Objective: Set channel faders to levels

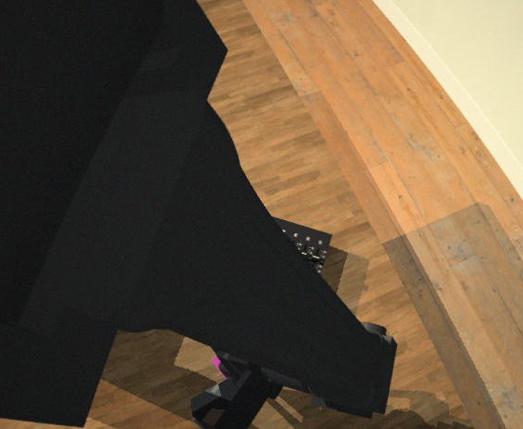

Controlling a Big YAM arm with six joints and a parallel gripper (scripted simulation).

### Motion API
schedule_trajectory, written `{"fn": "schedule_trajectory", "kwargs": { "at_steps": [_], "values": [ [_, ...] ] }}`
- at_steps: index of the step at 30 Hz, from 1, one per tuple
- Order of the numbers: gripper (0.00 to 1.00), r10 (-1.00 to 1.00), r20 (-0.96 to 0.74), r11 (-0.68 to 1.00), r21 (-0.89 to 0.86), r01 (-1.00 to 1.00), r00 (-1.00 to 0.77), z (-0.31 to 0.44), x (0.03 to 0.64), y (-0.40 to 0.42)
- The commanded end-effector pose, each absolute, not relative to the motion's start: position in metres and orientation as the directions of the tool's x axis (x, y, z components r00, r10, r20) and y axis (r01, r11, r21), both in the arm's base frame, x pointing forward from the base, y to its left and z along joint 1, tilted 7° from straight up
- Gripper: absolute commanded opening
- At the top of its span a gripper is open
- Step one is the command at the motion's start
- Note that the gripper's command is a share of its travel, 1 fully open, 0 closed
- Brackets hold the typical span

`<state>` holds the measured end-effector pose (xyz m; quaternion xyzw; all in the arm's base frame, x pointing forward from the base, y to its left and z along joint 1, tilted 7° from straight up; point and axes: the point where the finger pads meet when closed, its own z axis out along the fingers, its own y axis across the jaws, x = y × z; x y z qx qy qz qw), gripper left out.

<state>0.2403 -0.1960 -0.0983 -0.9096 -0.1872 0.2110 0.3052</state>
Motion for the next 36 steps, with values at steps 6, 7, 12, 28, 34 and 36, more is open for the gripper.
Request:
{"fn": "schedule_trajectory", "kwargs": {
  "at_steps": [6, 7, 12, 28, 34, 36],
  "values": [
    [1.00, 0.678, -0.129, -0.685, -0.468, 0.558, 0.724, -0.087, 0.306, -0.174],
    [1.00, 0.701, -0.115, -0.669, -0.445, 0.595, 0.703, -0.087, 0.306, -0.174],
    [1.00, 0.837, -0.051, -0.535, -0.280, 0.797, 0.544, -0.083, 0.324, -0.164],
    [1.00, 0.994, -0.087, -0.061, 0.136, 0.989, 0.073, -0.043, 0.399, -0.112],
    [1.00, 0.995, -0.084, -0.045, 0.120, 0.992, 0.055, -0.052, 0.403, -0.106],
    [1.00, 0.995, -0.084, -0.038, 0.118, 0.992, 0.048, -0.052, 0.403, -0.103]
  ]
}}
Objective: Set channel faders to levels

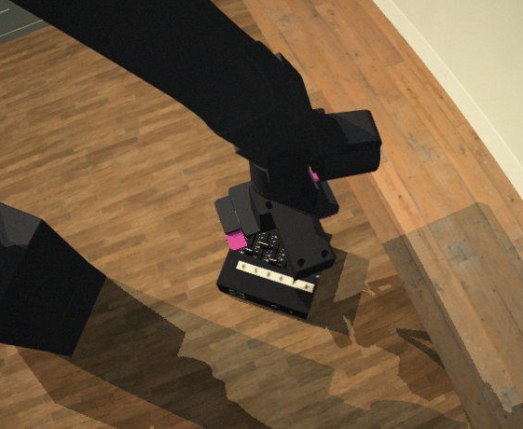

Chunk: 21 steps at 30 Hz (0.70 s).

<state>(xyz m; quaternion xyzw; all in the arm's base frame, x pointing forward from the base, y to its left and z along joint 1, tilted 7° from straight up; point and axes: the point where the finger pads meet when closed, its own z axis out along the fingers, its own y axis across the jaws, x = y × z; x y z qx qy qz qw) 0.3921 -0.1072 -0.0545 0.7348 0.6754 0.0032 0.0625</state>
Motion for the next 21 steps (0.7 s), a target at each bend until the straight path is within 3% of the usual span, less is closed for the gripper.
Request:
{"fn": "schedule_trajectory", "kwargs": {
  "at_steps": [1, 14, 21],
  "values": [
    [1.00, 0.995, -0.085, -0.041, 0.118, 0.992, 0.051, -0.052, 0.403, -0.105],
    [1.00, 0.989, -0.086, -0.107, 0.117, 0.987, 0.117, -0.059, 0.401, -0.107],
    [1.00, 0.850, -0.069, -0.505, 0.176, 0.845, 0.522, -0.109, 0.406, -0.109]
  ]
}}
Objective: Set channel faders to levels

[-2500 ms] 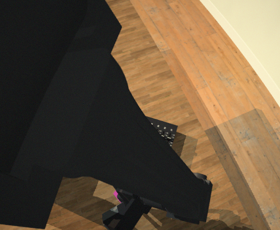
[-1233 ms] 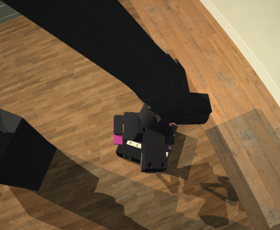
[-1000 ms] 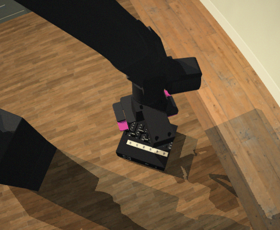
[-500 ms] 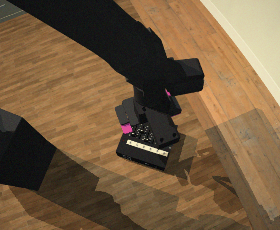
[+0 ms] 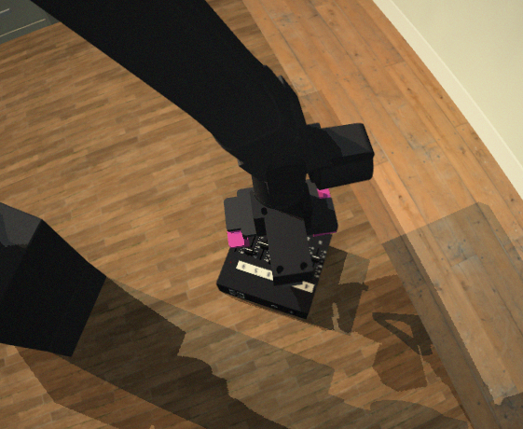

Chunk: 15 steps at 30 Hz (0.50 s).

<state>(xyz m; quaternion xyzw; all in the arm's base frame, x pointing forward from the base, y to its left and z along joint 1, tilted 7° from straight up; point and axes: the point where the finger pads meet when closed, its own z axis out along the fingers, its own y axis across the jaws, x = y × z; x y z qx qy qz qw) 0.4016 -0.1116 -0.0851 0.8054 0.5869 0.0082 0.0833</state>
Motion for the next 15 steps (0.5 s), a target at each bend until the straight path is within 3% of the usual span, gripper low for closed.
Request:
{"fn": "schedule_trajectory", "kwargs": {
  "at_steps": [1, 4, 15],
  "values": [
    [1.00, 0.826, -0.064, -0.542, 0.185, 0.820, 0.561, -0.114, 0.408, -0.110],
    [1.00, 0.742, -0.051, -0.648, 0.200, 0.735, 0.668, -0.123, 0.407, -0.110],
    [1.00, 0.730, -0.028, -0.659, 0.237, 0.714, 0.683, -0.106, 0.419, -0.116]
  ]
}}
